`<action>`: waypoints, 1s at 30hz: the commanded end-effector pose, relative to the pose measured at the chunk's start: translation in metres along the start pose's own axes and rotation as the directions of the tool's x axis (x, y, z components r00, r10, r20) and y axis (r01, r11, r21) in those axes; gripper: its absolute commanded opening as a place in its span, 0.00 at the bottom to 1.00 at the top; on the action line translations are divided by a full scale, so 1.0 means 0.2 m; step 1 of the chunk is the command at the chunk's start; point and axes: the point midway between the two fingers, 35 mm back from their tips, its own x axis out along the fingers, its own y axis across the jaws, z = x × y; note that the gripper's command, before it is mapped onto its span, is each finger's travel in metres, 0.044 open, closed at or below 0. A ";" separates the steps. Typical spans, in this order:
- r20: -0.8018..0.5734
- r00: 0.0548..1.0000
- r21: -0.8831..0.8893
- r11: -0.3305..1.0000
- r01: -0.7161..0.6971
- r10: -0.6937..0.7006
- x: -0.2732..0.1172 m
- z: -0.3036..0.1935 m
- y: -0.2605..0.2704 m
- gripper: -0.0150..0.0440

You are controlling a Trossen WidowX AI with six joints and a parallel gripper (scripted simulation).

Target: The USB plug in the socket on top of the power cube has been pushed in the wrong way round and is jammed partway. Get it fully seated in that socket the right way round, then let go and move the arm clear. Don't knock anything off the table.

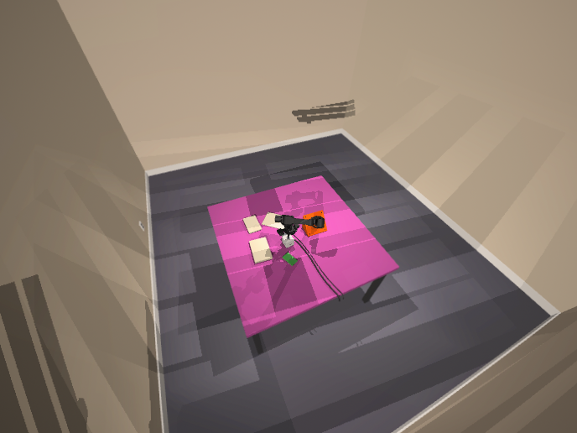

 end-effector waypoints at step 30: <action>0.004 1.000 0.004 1.000 0.003 -0.003 0.02 0.00 0.00 0.25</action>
